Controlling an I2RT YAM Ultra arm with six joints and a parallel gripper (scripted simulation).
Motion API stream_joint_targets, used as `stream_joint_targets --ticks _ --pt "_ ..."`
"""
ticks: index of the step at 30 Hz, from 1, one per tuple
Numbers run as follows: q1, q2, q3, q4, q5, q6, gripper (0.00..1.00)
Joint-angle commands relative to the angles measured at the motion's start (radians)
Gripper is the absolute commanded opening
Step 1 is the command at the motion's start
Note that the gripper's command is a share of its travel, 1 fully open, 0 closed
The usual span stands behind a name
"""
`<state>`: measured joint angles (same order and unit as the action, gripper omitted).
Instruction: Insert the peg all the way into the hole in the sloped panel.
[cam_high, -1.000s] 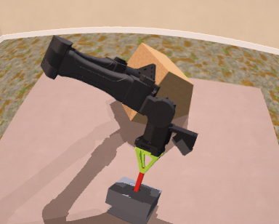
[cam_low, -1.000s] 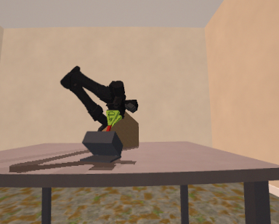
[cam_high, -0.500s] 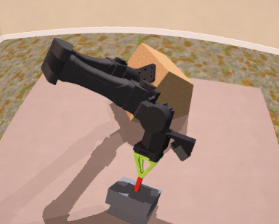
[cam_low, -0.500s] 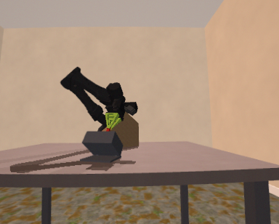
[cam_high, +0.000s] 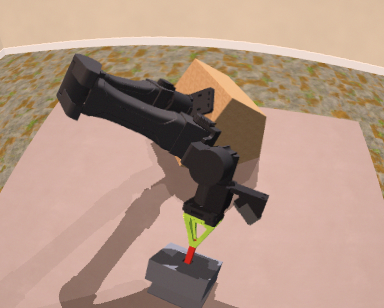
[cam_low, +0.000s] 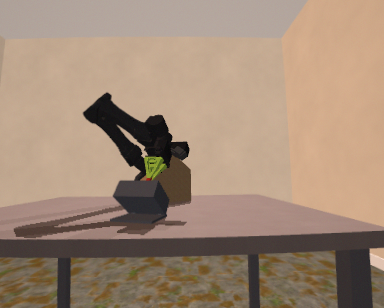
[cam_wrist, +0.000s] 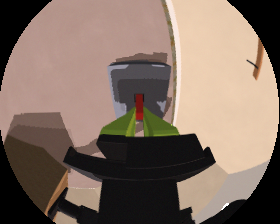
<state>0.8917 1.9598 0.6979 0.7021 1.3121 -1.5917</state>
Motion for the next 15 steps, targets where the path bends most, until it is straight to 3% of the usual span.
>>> stream_joint_targets --ticks 1,4,13,15 --pt "0.006 -0.004 0.003 0.001 -0.001 0.002 0.0" --pt "0.006 -0.004 0.003 0.001 -0.001 0.002 0.0" --pt "0.006 -0.004 0.003 0.001 -0.001 0.002 1.0" --pt "0.006 -0.004 0.003 0.001 -0.001 0.002 1.0"
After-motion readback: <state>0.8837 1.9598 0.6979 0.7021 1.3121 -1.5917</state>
